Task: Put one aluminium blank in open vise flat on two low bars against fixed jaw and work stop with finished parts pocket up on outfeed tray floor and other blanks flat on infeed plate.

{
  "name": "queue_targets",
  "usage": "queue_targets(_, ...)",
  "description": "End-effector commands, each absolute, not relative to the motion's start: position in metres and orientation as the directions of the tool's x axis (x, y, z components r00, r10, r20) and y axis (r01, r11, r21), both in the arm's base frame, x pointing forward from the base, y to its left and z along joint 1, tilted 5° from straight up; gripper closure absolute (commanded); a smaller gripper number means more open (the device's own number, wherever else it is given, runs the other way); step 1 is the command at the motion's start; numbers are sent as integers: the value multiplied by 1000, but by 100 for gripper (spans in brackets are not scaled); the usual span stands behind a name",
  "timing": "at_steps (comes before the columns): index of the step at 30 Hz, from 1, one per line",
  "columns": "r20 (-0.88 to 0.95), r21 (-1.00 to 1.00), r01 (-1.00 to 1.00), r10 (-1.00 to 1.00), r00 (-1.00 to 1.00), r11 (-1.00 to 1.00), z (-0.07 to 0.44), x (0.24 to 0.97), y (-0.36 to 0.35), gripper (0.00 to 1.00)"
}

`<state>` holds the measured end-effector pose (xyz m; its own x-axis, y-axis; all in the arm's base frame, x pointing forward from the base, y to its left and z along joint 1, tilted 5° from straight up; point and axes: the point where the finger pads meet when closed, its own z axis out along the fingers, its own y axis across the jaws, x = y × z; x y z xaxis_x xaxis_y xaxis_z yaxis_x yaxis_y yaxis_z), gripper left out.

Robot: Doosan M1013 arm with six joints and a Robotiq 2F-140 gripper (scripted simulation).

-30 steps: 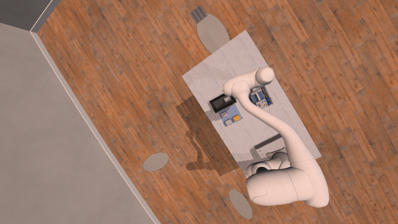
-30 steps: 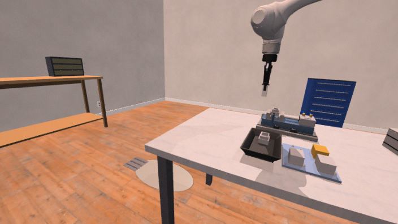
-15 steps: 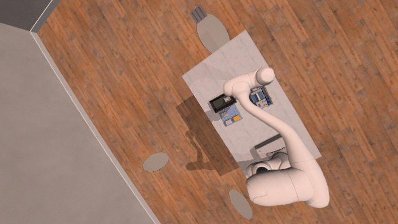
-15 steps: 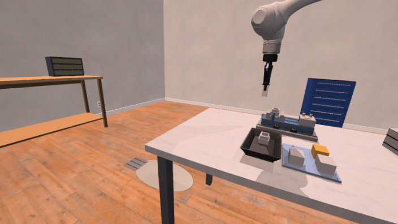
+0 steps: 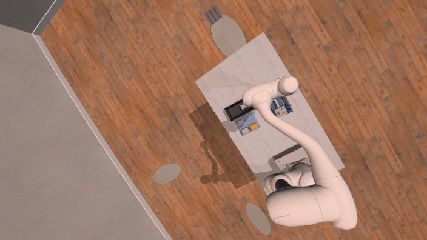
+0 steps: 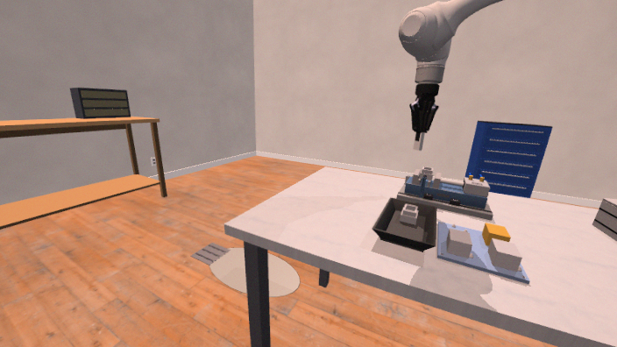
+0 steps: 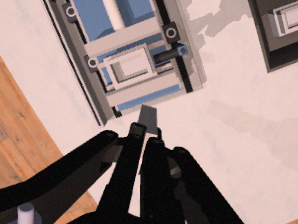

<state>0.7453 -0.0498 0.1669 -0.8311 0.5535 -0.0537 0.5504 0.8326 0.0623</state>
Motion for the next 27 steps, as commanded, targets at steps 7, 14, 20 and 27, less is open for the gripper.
queue_targets(7, -23, 79, 844, 848, -530, 530, 165, 725, -54, 100)
queue_targets(14, -6, 82, 937, 940, -340, 339, 164, 715, -56, 100)
queue_targets(20, 18, 81, 995, 998, -60, 58, 163, 701, -59, 100)
queue_targets(27, 21, 80, 997, 1000, -22, 21, 163, 699, -59, 60)
